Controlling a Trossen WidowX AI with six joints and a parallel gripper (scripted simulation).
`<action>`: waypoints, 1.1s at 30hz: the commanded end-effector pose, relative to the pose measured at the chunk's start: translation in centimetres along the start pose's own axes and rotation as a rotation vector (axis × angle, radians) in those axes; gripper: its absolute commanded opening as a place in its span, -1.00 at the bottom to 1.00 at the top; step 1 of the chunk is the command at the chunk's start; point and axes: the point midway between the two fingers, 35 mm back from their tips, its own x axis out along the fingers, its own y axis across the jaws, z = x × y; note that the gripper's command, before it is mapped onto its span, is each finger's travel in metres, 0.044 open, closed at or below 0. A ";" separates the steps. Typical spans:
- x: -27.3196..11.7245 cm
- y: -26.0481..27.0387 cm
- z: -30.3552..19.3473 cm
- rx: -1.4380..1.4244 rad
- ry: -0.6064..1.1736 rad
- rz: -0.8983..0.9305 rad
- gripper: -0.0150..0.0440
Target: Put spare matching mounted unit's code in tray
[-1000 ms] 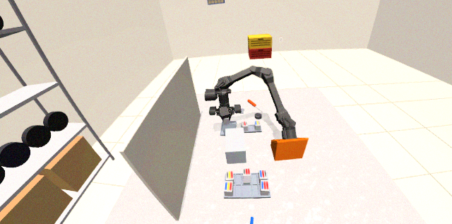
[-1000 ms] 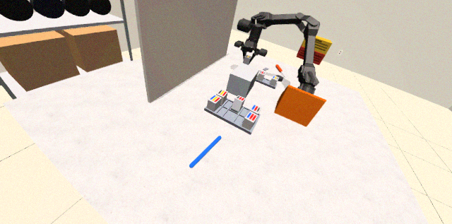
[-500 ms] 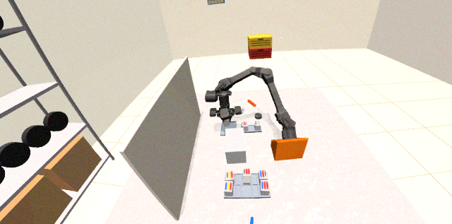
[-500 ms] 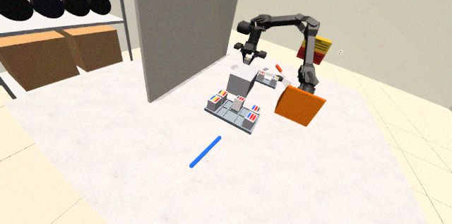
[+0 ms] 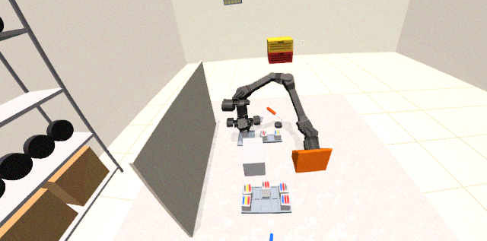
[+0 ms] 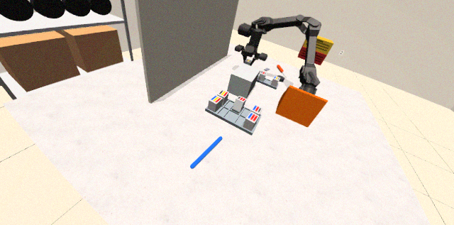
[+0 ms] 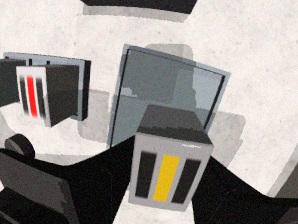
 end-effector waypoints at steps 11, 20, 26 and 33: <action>1.1 0.2 -0.1 -0.003 0.004 0.001 -0.49; 1.8 0.3 -0.1 -0.003 0.006 0.001 -0.49; 2.2 0.4 -0.1 -0.003 0.007 0.001 -0.49; 2.3 0.4 -0.2 0.000 0.007 0.000 -0.22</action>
